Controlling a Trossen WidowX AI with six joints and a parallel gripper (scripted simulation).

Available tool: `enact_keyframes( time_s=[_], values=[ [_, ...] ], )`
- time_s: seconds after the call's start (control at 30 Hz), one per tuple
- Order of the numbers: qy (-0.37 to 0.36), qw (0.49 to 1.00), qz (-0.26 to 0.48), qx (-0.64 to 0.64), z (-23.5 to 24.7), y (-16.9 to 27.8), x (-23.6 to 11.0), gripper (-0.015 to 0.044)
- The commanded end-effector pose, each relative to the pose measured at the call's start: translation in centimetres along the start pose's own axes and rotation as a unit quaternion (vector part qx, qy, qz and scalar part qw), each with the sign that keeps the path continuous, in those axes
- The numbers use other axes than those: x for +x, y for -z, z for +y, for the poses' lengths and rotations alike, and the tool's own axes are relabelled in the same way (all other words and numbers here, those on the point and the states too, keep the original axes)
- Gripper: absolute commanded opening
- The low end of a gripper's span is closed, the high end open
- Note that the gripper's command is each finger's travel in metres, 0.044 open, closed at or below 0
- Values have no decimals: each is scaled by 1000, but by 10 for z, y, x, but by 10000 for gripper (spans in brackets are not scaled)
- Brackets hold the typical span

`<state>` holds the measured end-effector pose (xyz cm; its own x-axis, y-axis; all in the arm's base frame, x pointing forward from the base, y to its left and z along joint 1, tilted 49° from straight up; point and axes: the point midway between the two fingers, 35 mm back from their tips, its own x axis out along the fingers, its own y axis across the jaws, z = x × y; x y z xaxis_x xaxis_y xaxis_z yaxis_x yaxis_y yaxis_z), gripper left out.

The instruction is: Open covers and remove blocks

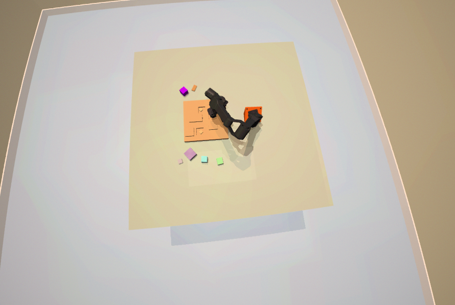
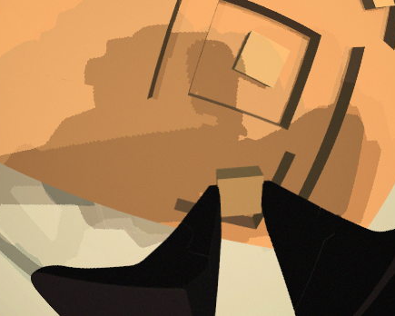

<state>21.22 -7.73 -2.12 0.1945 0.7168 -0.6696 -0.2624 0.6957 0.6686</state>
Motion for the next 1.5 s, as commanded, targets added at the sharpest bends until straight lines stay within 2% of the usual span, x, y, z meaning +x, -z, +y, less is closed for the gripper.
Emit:
enact_keyframes(
  time_s=[0.0,0.57,1.2,1.47],
  values=[
    [2,1000,2,-2,-1,0,-5,80],
    [1,1000,1,-1,0,1,-26,80],
    [1,1000,2,-1,0,1,-75,80],
    [8,1000,5,2,9,-17,-77,80]
  ],
)
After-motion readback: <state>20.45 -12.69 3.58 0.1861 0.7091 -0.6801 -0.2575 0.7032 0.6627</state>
